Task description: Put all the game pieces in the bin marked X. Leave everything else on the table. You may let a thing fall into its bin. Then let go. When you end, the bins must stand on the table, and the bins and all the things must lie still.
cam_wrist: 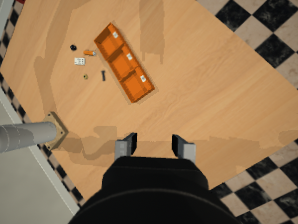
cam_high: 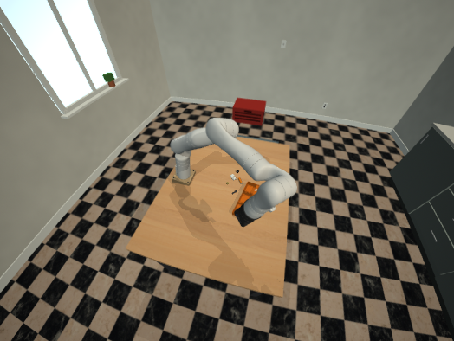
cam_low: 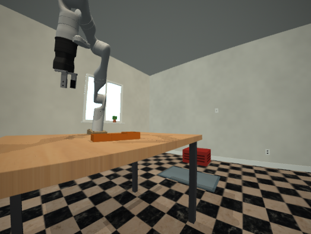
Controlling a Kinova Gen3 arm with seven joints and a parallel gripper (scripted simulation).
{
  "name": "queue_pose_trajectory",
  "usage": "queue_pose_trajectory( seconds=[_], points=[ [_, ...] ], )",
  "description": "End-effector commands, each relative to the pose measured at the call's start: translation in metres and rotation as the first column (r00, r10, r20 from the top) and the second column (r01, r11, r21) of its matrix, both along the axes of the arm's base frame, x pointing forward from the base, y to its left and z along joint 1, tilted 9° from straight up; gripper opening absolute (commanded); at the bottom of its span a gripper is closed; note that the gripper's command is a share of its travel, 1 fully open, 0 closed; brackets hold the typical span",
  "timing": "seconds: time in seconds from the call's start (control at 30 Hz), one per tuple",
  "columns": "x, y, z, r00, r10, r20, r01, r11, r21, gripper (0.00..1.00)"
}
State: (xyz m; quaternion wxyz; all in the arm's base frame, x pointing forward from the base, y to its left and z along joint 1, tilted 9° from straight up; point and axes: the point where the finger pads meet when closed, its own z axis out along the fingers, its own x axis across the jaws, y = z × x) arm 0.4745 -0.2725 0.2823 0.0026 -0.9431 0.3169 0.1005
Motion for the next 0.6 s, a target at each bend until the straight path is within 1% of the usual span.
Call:
queue_pose_trajectory(
  seconds=[0.0,0.03,0.07,0.13,0.17,0.2,0.23,0.27,0.3,0.33,0.4,0.47,0.53,0.57],
  points=[
    [0.000,0.000,0.001,1.000,0.000,0.002,0.000,1.000,-0.001,1.00],
    [0.000,0.000,0.001,1.000,0.000,0.002,0.000,1.000,-0.001,1.00],
    [0.003,0.001,-0.009,1.000,0.004,0.002,-0.004,1.000,-0.002,0.31],
    [0.006,0.002,-0.026,1.000,0.006,0.002,-0.006,1.000,0.000,0.31],
    [0.006,0.002,-0.027,1.000,0.006,0.002,-0.006,1.000,0.000,0.31],
    [0.006,0.001,-0.027,1.000,0.006,0.002,-0.006,1.000,-0.001,0.31],
    [0.001,0.008,-0.024,0.998,0.062,0.010,-0.062,0.998,-0.005,0.31],
    [0.003,0.015,-0.020,0.994,0.108,0.029,-0.108,0.994,0.002,0.31],
    [0.005,0.020,-0.016,0.990,0.136,0.041,-0.136,0.991,0.007,0.31],
    [0.005,0.020,-0.016,0.990,0.136,0.041,-0.136,0.991,0.007,0.31],
    [0.005,0.036,-0.014,0.971,0.231,0.065,-0.232,0.973,0.015,0.31],
    [0.005,0.041,-0.014,0.965,0.254,0.071,-0.255,0.967,0.017,0.31],
    [0.004,0.058,-0.012,0.934,0.345,0.094,-0.349,0.937,0.021,0.31],
    [0.004,0.058,-0.012,0.934,0.345,0.094,-0.349,0.937,0.021,0.31]
  ],
)
